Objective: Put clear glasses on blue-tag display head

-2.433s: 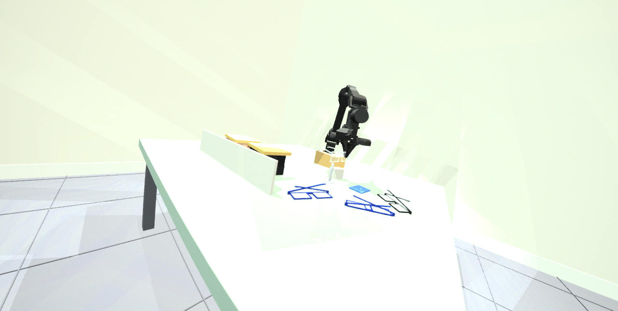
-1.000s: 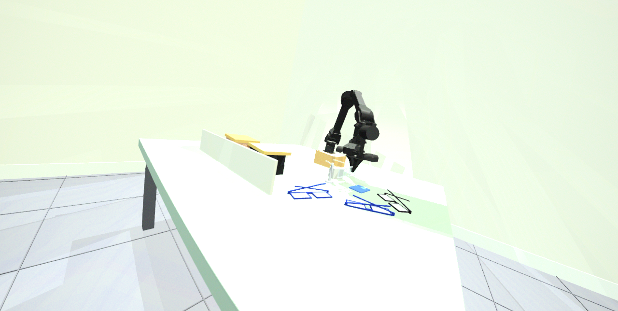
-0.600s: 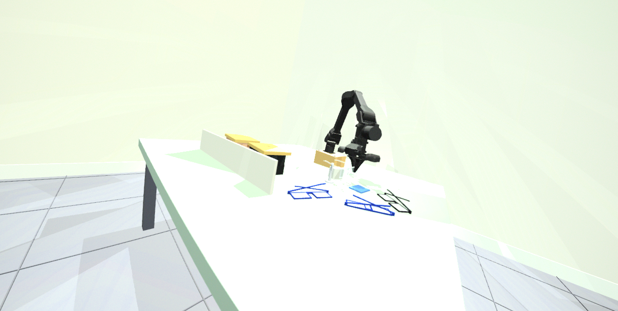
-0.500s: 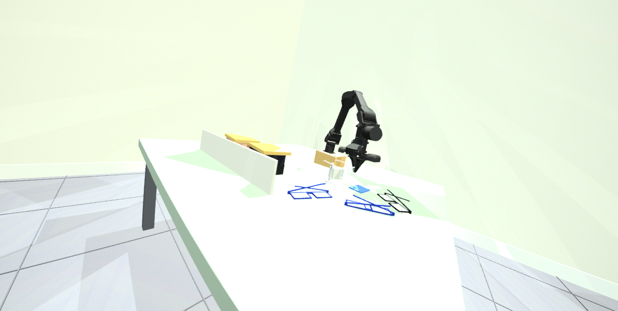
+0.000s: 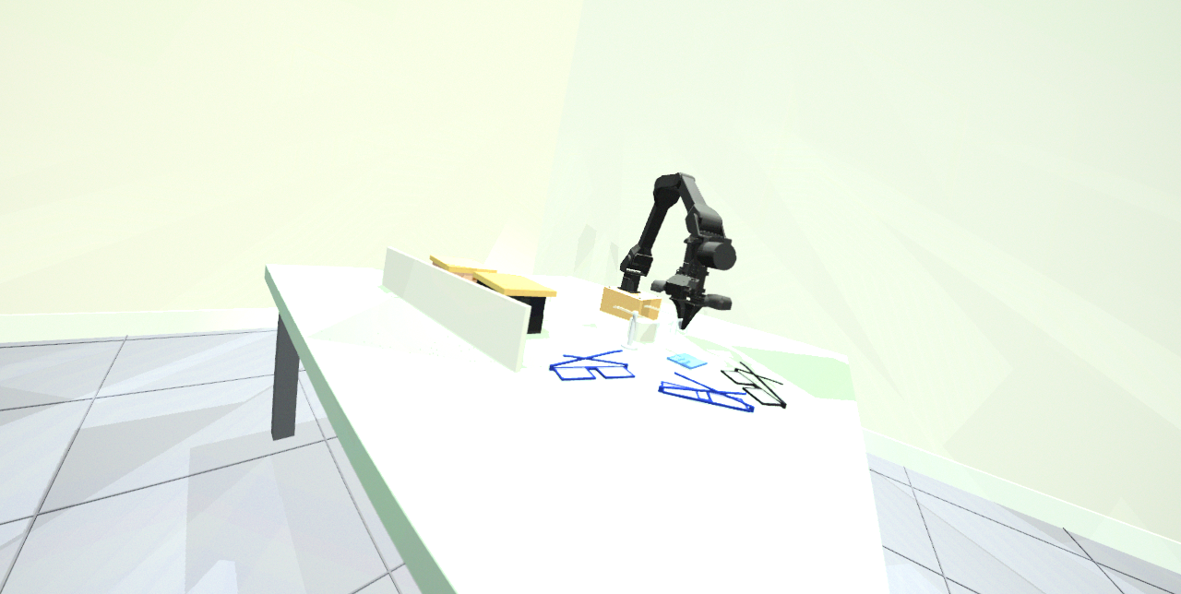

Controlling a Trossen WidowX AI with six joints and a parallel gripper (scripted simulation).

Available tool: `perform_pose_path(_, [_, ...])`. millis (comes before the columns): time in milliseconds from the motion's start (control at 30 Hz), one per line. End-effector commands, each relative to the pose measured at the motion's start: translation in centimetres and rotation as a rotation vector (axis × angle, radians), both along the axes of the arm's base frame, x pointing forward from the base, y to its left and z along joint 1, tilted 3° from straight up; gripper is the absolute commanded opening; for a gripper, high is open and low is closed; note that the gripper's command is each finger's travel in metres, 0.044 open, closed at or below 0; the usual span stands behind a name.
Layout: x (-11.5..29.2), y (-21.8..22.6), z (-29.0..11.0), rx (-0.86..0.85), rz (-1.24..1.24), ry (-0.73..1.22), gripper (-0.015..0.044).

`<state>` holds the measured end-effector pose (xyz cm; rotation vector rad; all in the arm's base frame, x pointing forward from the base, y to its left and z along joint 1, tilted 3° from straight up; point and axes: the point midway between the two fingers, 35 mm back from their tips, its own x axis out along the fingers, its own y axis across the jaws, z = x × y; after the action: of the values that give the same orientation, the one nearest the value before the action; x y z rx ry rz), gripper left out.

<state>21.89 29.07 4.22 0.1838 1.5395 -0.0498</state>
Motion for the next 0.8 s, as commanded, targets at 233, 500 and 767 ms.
perform_pose_path(233, [-0.88, 0.24, -0.08, -0.001, -0.002, 0.001, 0.0000])
perform_pose_path(500, [-0.76, 0.22, -0.08, -0.001, -0.002, 0.001, 0.0000])
perform_pose_path(767, [-0.71, 0.22, -0.08, -0.001, -0.002, 0.001, 0.0000])
